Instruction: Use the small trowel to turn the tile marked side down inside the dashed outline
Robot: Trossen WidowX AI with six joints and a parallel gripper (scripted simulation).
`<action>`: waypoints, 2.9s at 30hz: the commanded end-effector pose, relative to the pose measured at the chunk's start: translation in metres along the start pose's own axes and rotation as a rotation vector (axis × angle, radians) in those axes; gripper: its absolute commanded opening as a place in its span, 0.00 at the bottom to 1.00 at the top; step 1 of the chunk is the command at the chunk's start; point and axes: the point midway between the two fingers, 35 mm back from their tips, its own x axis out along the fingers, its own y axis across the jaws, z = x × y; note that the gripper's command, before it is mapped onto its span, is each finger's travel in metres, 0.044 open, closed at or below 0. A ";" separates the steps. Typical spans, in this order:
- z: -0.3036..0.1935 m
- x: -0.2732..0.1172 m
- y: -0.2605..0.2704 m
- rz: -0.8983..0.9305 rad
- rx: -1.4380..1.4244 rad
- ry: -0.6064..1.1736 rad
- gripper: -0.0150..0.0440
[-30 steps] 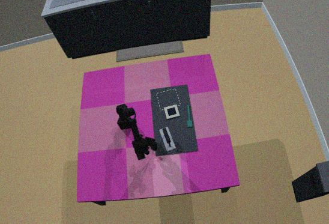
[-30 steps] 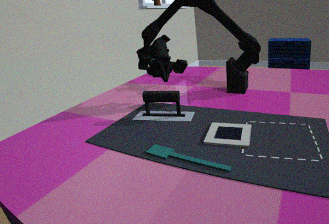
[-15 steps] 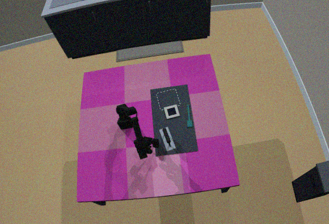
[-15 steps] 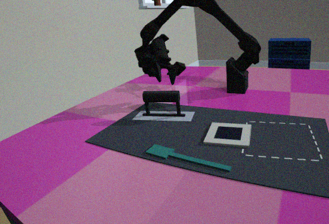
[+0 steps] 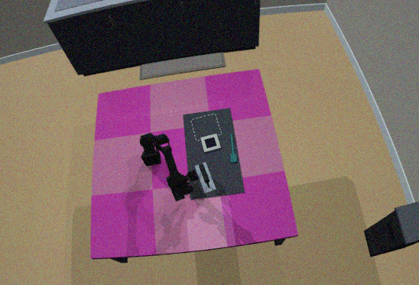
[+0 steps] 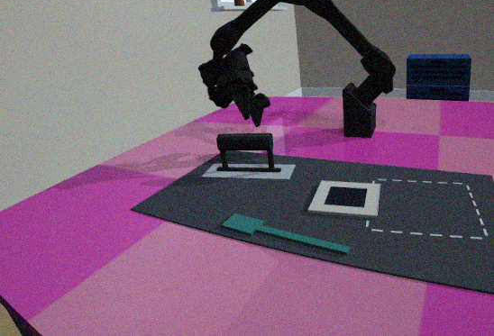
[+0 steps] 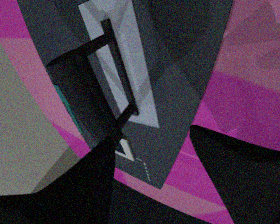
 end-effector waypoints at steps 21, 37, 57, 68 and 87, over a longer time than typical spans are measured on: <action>-0.002 0.009 0.022 -0.202 -0.803 0.025 0.71; -0.004 0.016 0.037 -0.329 -1.335 0.118 0.71; -0.008 0.026 0.058 -0.464 -1.982 0.322 0.71; -0.011 0.032 0.070 -0.518 -2.330 0.484 0.71; -0.018 0.044 0.093 -0.557 -2.896 0.864 0.71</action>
